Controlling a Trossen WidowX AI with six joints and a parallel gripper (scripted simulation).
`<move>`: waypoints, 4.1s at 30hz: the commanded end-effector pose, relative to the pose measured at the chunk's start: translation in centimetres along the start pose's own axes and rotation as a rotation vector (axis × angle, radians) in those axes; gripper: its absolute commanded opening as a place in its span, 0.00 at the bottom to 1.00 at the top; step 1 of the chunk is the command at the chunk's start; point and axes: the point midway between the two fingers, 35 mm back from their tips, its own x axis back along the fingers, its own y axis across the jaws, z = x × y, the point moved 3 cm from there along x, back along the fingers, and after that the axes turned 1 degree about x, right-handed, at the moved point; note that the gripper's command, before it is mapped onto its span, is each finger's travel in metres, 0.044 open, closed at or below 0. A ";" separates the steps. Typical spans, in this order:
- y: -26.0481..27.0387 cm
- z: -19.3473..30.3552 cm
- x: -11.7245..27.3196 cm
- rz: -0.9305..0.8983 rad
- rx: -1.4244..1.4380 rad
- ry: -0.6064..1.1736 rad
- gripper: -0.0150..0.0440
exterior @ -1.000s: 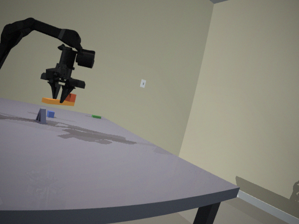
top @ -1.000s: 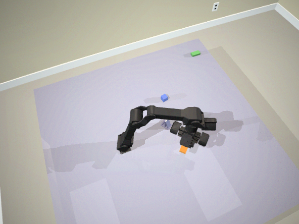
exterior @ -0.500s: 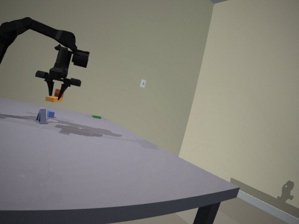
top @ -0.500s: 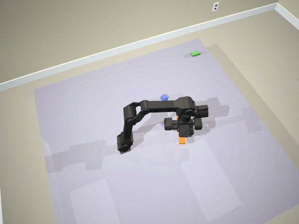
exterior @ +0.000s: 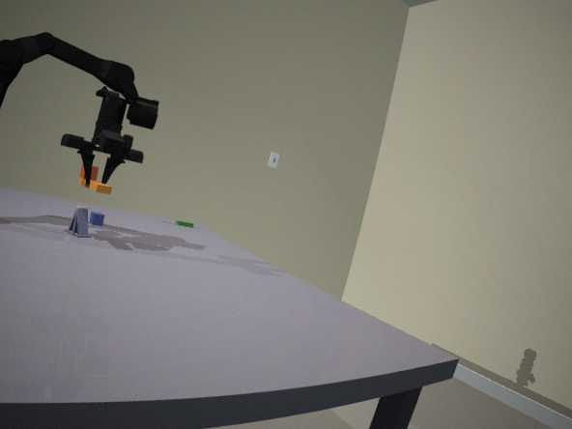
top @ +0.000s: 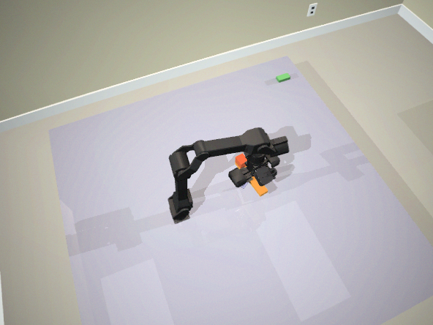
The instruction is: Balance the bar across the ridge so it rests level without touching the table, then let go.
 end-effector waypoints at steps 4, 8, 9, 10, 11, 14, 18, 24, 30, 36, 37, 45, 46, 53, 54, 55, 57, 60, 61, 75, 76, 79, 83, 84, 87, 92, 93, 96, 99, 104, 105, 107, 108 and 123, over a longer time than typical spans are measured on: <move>-0.1 2.5 -0.3 0.006 0.267 0.006 0.25; 0.5 3.5 -0.3 0.005 0.381 0.007 0.25; 0.6 3.7 -0.3 0.004 0.393 0.007 0.25; 0.6 3.7 -0.3 0.004 0.397 0.007 0.25; 0.6 3.7 -0.4 0.004 0.397 0.007 0.25; 0.7 3.7 -0.6 0.004 0.397 0.007 0.25; 0.8 3.8 -1.2 0.004 0.397 0.007 0.25; 1.0 3.8 -2.2 0.004 0.397 0.007 0.25; 1.1 3.9 -3.1 0.004 0.397 0.007 0.25; 1.1 3.9 -4.1 0.004 0.397 0.007 0.25; 1.2 3.9 -4.3 0.004 0.397 0.007 0.25; 1.2 3.9 -4.7 0.004 0.397 0.007 0.25; 1.2 3.9 -4.7 0.004 0.397 0.007 0.25; 1.2 3.9 -4.5 0.004 0.397 0.007 0.25; 1.2 3.9 -4.5 0.004 0.397 0.007 0.25; 1.2 3.9 -4.5 0.004 0.397 0.007 0.25; 1.2 3.9 -4.5 0.004 0.397 0.007 0.25; 1.2 3.9 -4.5 0.004 0.397 0.007 0.25; 1.2 3.9 -4.5 0.004 0.397 0.007 0.25; 1.2 3.9 -4.7 0.004 0.397 0.007 0.25; 1.2 3.9 -4.7 0.004 0.397 0.007 0.25; 1.2 3.9 -4.7 0.004 0.397 0.007 0.25; 1.2 3.9 -4.7 0.004 0.397 0.007 0.25; 1.2 3.9 -4.7 0.004 0.397 0.007 0.25; 1.2 3.9 -4.8 0.004 0.397 0.007 0.25; 1.2 3.9 -4.8 0.004 0.397 0.007 0.25; 1.2 3.9 -4.8 0.004 0.397 0.007 0.25; 1.2 3.9 -4.8 0.004 0.397 0.007 0.25; 1.2 3.9 -4.9 0.004 0.397 0.007 0.25; 1.2 3.9 -4.9 0.004 0.397 0.007 0.25; 1.2 3.9 -4.9 0.004 0.397 0.007 0.25; 1.2 3.9 -4.9 0.004 0.397 0.007 0.25; 1.2 3.9 -4.9 0.004 0.397 0.007 0.25; 1.2 3.9 -5.1 0.004 0.397 0.007 0.25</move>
